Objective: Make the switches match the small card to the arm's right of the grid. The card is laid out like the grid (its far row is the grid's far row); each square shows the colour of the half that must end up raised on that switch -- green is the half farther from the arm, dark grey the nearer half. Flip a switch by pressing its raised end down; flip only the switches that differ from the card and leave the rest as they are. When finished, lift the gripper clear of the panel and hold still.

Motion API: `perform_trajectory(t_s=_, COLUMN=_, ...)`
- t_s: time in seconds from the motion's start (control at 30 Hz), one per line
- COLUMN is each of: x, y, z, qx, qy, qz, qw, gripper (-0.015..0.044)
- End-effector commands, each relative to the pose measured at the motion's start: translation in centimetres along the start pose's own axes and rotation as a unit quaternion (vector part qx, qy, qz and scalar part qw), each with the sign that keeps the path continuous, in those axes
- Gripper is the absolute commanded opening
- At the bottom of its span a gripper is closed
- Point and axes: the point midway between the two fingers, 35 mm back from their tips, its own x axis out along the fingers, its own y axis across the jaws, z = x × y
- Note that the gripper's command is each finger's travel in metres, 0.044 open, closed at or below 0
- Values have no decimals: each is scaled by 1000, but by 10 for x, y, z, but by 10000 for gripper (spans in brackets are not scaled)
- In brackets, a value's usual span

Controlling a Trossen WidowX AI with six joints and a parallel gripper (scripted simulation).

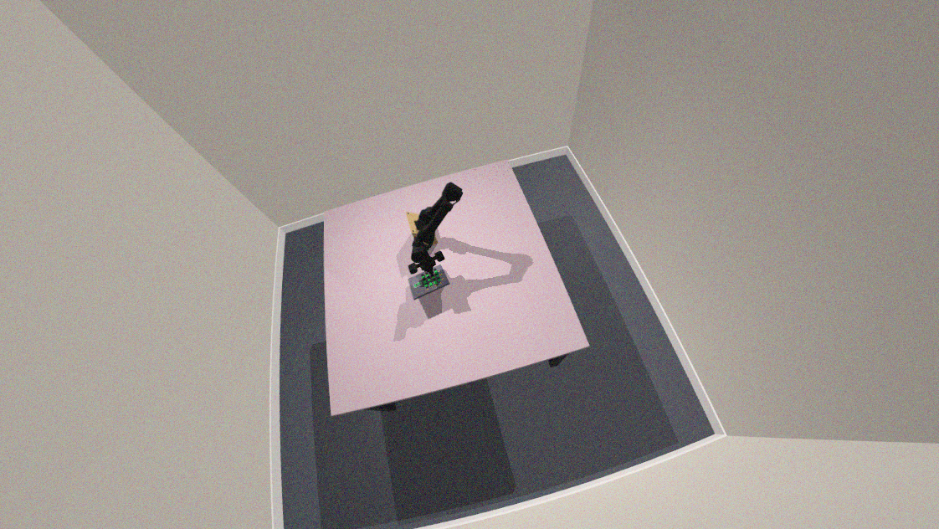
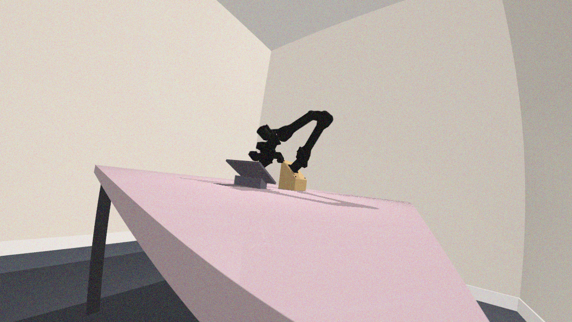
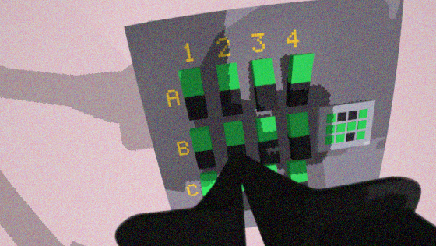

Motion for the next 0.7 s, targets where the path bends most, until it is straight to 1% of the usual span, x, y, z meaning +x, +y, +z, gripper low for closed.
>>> perform_trajectory(t_s=0.0, x=1, y=-1, z=-1, qx=2, qy=1, qz=-2, qw=1000, gripper=0)
perform_trajectory(t_s=0.67, x=3, y=-1, z=-1, qx=2, qy=1, qz=-2, qw=1000, gripper=0)
